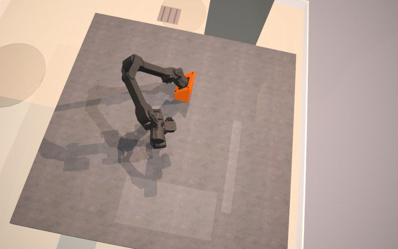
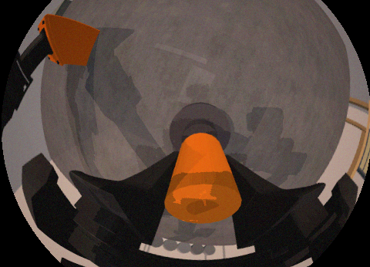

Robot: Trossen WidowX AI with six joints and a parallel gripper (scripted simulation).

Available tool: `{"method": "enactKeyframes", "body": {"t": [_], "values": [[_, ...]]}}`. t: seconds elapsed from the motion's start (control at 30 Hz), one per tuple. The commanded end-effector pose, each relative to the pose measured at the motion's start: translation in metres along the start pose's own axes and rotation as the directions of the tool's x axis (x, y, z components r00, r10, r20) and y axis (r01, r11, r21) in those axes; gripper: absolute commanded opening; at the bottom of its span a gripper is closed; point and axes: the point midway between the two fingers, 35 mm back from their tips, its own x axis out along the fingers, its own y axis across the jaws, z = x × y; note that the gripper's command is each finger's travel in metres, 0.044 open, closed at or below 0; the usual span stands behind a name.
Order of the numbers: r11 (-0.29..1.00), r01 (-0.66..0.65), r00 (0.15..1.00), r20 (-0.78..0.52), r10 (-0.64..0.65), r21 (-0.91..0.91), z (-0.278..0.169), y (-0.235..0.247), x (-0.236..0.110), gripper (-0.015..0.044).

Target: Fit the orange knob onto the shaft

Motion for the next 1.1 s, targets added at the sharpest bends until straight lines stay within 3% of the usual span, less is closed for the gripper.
{"method": "enactKeyframes", "body": {"t": [0.0,0.77,1.07], "values": [[0.998,0.001,1.0,-0.001,-0.001,-0.069,0.0,0.0001,0.001,0.0],[0.998,0.001,1.0,-0.001,-0.001,-0.07,0.0005,0.0009,-0.0015,0.0],[0.961,0.001,1.0,-0.001,-0.001,-0.275,0.0005,-0.0005,0.0008,0.0]]}}
